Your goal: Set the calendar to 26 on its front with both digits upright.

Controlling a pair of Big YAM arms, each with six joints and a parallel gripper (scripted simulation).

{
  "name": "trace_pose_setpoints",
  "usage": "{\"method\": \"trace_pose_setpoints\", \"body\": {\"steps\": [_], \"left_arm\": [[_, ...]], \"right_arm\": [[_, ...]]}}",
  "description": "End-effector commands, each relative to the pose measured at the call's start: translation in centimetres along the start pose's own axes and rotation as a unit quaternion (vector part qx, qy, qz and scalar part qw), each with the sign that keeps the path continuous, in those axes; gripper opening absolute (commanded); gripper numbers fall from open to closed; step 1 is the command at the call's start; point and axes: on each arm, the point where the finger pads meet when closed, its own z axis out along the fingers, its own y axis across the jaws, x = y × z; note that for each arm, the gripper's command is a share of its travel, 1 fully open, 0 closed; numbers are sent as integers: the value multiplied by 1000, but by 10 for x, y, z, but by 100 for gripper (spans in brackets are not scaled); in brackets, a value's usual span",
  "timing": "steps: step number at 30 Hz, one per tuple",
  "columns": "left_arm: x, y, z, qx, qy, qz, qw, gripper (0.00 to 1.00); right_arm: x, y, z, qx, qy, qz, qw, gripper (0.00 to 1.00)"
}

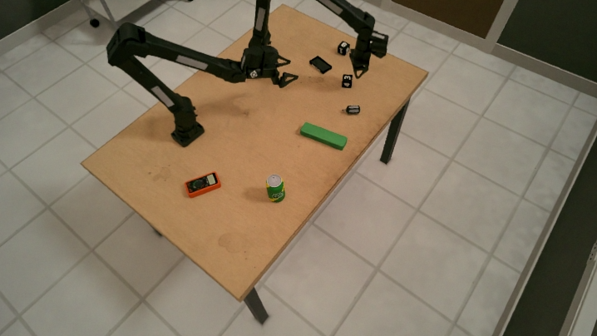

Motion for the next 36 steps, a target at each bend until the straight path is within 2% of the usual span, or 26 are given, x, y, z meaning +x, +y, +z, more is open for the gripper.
{"method": "trace_pose_setpoints", "body": {"steps": [1,5,9,11,12,14,19,22,24,26,28,30,32,36], "left_arm": [[-4,15,-6,19,-10,-126,992,69],[-3,22,-5,46,6,-212,976,69],[-2,28,-5,75,25,-300,951,69],[-2,28,-5,75,25,-300,951,69],[-10,25,-13,85,22,-320,943,69],[0,32,-5,96,46,-373,921,69],[6,36,-5,140,92,-471,866,69],[10,36,-5,165,126,-523,827,69],[20,39,20,164,168,-546,804,69],[29,43,29,176,200,-567,780,69],[29,43,29,176,200,-567,780,69],[32,43,30,186,219,-583,760,69],[22,41,22,201,220,-585,754,69],[23,36,16,214,221,-569,763,69]], "right_arm": [[-5,1,1,-2,-4,0,1000,100],[-5,1,1,-2,-4,0,1000,100],[-5,1,1,-2,-4,0,1000,100],[-5,1,1,-2,-4,0,1000,100],[-5,1,1,-2,-4,0,1000,100],[-5,1,1,-2,-4,0,1000,100],[-5,1,1,-2,-4,0,1000,100],[-5,1,1,-2,-4,0,1000,100],[-5,1,1,-2,-4,0,1000,100],[-5,1,1,-2,-4,0,1000,100],[-5,1,1,-2,-4,0,1000,100],[-5,1,1,-2,-4,0,1000,100],[-5,1,1,-2,-4,0,1000,100],[-5,1,1,-2,-4,0,1000,100]]}}
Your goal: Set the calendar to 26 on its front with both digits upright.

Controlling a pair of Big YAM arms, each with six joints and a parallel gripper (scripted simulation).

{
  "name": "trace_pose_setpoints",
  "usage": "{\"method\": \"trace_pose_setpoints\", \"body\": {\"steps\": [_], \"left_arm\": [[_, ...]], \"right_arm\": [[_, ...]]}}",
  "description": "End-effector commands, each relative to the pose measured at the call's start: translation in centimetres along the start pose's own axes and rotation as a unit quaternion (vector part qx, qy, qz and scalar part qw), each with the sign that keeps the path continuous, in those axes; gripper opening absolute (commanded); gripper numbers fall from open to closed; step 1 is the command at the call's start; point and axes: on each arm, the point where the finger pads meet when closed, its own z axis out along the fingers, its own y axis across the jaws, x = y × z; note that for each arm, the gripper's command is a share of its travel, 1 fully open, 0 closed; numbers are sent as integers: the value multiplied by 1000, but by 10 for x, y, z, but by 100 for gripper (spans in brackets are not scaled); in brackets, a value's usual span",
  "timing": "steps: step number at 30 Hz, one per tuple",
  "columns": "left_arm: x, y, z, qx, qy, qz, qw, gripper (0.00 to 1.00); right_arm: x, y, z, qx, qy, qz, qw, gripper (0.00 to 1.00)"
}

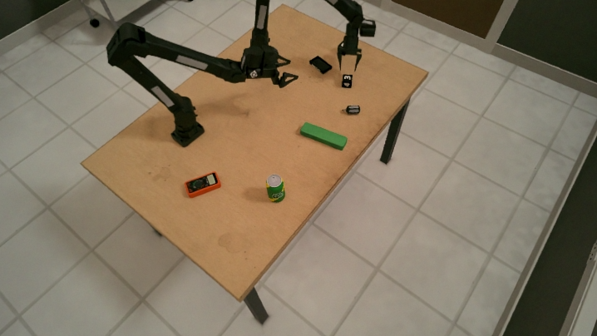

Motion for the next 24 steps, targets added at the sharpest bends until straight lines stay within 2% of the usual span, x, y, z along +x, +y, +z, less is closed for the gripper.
{"method": "trace_pose_setpoints", "body": {"steps": [1,13,21,24], "left_arm": [[-1,-7,1,8,-1,-2,1000,69],[0,1,25,-7,1,-10,1000,69],[1,-8,32,1,0,-5,1000,69],[0,1,41,-7,1,-10,1000,69]], "right_arm": [[-5,1,1,-2,-4,0,1000,100],[-5,1,1,-2,-4,0,1000,100],[-5,1,1,-2,-4,0,1000,100],[-5,1,1,-2,-4,0,1000,100]]}}
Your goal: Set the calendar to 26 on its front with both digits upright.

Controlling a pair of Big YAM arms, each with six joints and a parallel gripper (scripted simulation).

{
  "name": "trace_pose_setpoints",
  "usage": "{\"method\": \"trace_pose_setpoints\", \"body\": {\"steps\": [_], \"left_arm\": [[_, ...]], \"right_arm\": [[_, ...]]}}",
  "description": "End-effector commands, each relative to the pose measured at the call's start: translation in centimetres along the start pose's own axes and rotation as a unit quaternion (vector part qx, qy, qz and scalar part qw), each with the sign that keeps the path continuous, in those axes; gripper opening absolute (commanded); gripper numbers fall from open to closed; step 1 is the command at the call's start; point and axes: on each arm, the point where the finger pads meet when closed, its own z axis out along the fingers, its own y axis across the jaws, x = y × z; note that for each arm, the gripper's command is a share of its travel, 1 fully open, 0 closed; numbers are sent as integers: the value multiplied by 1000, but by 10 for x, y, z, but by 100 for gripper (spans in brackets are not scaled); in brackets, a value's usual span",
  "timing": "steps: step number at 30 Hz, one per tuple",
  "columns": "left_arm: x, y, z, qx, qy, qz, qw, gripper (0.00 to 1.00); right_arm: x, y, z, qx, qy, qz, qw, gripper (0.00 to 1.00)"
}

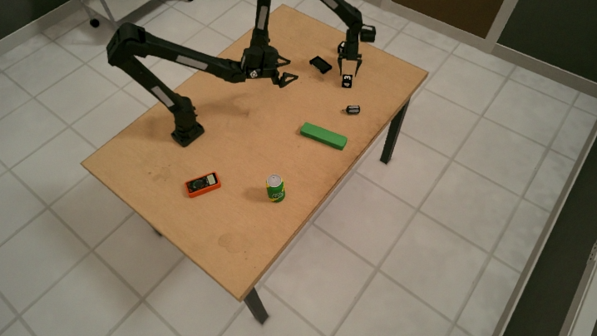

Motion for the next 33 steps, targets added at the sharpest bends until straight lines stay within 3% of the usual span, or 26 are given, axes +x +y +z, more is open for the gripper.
{"method": "trace_pose_setpoints", "body": {"steps": [1,16,30,31,33], "left_arm": [[-3,6,18,-12,2,-9,1000,69],[-2,4,37,-10,2,-8,1000,69],[-4,-1,38,-4,1,-6,1000,69],[-4,-1,38,-4,1,-6,1000,60],[-1,-4,29,3,0,0,1000,60]], "right_arm": [[-5,1,1,-2,-4,0,1000,100],[-5,1,1,-2,-4,0,1000,100],[-5,1,1,-2,-4,0,1000,100],[-5,1,1,-2,-4,0,1000,100],[-5,1,1,-2,-4,0,1000,100]]}}
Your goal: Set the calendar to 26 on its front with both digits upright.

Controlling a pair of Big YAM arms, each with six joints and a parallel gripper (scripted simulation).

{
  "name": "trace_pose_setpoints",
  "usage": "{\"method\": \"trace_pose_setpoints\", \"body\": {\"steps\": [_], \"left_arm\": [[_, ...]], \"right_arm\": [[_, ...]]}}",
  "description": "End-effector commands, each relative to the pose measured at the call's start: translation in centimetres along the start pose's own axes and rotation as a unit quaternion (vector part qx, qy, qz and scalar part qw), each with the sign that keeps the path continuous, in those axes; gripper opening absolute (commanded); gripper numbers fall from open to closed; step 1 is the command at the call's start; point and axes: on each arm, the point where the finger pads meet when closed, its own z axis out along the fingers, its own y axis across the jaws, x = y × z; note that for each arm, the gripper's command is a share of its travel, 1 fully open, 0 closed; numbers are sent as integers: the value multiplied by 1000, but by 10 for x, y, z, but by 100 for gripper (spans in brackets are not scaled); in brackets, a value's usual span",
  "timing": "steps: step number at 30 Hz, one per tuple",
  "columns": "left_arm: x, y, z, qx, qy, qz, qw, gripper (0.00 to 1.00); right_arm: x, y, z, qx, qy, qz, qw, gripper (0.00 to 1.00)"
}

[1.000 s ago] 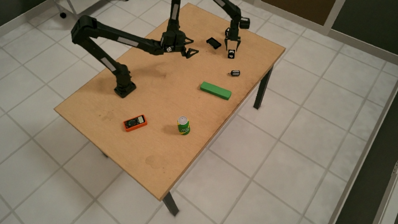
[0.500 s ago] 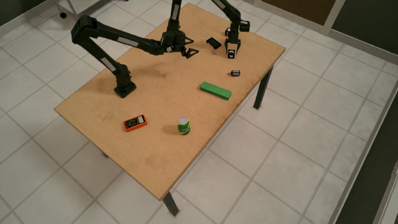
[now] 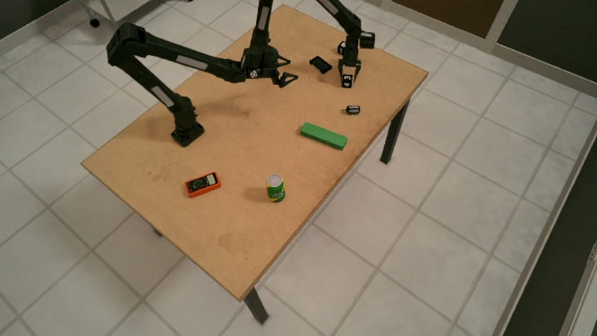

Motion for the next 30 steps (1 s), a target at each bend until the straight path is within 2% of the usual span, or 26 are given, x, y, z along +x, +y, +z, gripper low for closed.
{"method": "trace_pose_setpoints", "body": {"steps": [1,5,6,8,9,11,17,18,20,22,23,26,27,30], "left_arm": [[0,-2,2,2,0,1,1000,56],[0,-2,2,2,0,1,1000,56],[0,-2,2,2,0,1,1000,52],[0,-2,2,2,0,1,1000,52],[0,-2,2,2,0,1,1000,48],[0,-2,2,2,0,1,1000,48],[0,-2,2,2,0,1,1000,39],[0,-2,2,2,0,1,1000,28],[0,-2,2,2,0,1,1000,28],[0,-2,2,2,0,1,1000,5],[0,-2,2,2,0,1,1000,0],[5,-5,-2,2,1,1,1000,34],[13,-12,-15,12,0,8,1000,40],[25,-11,-34,12,0,8,1000,40]], "right_arm": [[-5,1,1,-2,-4,0,1000,100],[-5,1,1,-2,-4,0,1000,100],[-5,1,1,-2,-4,0,1000,100],[-5,1,1,-2,-4,0,1000,100],[-5,1,1,-2,-4,0,1000,100],[-5,1,1,-2,-4,0,1000,100],[-5,1,1,-2,-4,0,1000,100],[-5,1,1,-2,-4,0,1000,100],[-5,1,1,-2,-4,0,1000,100],[-5,1,1,-2,-4,0,1000,100],[-5,1,1,-2,-4,0,1000,100],[-5,1,1,-2,-4,0,1000,100],[-5,1,1,-2,-4,0,1000,100],[-5,1,1,-2,-4,0,1000,100]]}}
